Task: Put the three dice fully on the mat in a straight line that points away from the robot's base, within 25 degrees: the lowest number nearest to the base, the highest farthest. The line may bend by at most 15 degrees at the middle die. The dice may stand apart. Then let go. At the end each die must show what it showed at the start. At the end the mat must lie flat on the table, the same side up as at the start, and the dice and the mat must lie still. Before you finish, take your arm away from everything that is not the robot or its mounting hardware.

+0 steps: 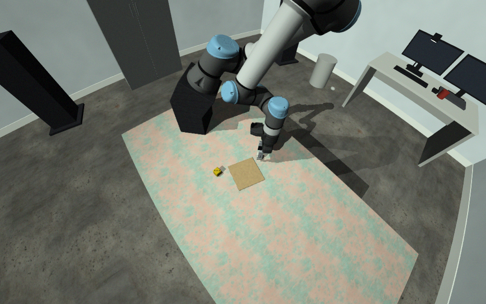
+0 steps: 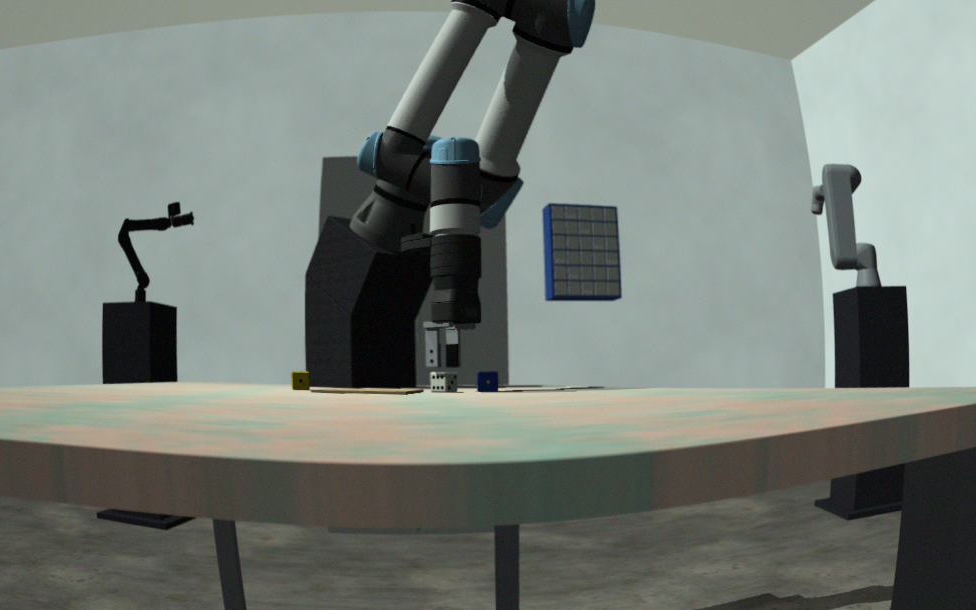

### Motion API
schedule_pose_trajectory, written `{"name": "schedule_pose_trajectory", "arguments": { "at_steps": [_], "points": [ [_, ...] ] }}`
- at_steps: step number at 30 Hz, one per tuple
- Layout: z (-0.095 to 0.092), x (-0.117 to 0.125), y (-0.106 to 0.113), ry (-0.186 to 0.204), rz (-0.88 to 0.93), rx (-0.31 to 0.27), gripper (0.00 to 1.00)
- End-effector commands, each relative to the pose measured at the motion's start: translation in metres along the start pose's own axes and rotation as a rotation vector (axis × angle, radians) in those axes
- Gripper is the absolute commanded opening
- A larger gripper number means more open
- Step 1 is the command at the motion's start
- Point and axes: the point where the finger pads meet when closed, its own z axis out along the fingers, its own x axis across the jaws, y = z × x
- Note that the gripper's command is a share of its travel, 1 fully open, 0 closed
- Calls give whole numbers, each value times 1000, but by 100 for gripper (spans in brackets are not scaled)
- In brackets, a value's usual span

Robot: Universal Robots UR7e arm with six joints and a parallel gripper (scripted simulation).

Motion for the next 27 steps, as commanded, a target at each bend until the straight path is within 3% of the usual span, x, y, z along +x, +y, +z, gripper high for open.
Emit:
{"name": "schedule_pose_trajectory", "arguments": {
  "at_steps": [1,20,27],
  "points": [
    [0,0,0,-1,0,-1,87],
    [3,0,0,-1,0,-1,87],
    [15,0,0,-1,0,-1,87]
  ]
}}
